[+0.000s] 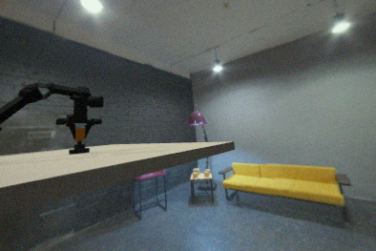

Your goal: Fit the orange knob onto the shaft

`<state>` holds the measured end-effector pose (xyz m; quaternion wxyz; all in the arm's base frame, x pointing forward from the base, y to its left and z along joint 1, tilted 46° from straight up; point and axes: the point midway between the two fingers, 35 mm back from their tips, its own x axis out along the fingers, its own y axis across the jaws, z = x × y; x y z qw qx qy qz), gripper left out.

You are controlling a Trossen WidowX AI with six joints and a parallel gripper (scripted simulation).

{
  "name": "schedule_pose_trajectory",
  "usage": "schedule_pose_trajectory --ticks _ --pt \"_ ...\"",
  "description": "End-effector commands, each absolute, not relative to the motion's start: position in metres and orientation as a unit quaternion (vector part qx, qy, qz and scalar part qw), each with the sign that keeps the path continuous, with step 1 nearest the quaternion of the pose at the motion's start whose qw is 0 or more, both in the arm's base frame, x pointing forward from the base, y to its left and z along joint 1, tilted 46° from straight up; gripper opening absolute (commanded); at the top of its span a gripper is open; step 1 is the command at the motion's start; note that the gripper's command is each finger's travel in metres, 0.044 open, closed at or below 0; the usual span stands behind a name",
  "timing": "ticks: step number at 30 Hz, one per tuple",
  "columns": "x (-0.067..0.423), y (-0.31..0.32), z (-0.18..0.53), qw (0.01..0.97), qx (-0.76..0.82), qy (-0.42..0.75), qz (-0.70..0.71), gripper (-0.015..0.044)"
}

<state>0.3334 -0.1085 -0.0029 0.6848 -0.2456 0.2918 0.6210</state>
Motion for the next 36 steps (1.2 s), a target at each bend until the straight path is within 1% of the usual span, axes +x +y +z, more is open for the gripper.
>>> schedule_pose_trajectory --ticks 1,36 --pt "0.3341 -0.1083 -0.0044 0.683 -0.250 0.291 0.621 0.0000" --pt "0.3333 -0.1033 -0.0048 0.681 -0.256 0.285 0.624 0.0000"
